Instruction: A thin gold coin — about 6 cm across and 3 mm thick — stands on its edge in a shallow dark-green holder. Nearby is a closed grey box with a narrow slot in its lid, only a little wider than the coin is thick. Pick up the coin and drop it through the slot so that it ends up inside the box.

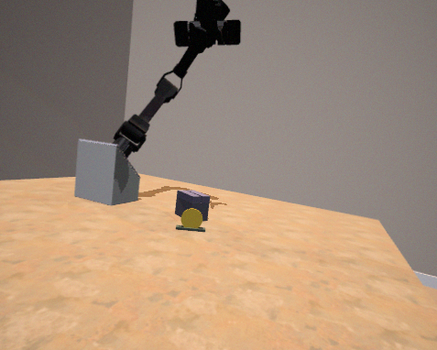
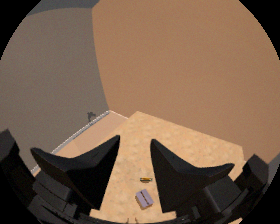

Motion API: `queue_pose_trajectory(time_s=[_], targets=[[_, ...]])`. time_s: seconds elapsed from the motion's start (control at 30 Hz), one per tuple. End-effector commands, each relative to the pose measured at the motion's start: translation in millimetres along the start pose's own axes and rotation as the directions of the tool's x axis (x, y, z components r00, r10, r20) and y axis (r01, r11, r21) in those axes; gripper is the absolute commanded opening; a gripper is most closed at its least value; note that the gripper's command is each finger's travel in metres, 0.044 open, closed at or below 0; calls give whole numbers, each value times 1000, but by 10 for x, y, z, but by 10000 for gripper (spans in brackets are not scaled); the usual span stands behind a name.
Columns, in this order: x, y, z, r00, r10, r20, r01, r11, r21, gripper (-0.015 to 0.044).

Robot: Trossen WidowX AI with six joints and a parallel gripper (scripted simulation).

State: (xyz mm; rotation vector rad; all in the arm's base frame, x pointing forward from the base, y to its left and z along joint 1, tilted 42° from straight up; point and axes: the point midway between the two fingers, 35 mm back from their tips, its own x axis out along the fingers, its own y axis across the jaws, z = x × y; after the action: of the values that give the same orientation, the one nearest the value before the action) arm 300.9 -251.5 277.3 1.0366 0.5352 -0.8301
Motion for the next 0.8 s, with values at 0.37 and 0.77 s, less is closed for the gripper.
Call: queue_pose_trajectory(time_s=[0.37, 0.77], targets=[[1447, -193, -1547, 777, -118, -618, -429, 619, -658, 161], [1932, -663, -2928, 383, -204, -901, -904, 120, -411, 161]])
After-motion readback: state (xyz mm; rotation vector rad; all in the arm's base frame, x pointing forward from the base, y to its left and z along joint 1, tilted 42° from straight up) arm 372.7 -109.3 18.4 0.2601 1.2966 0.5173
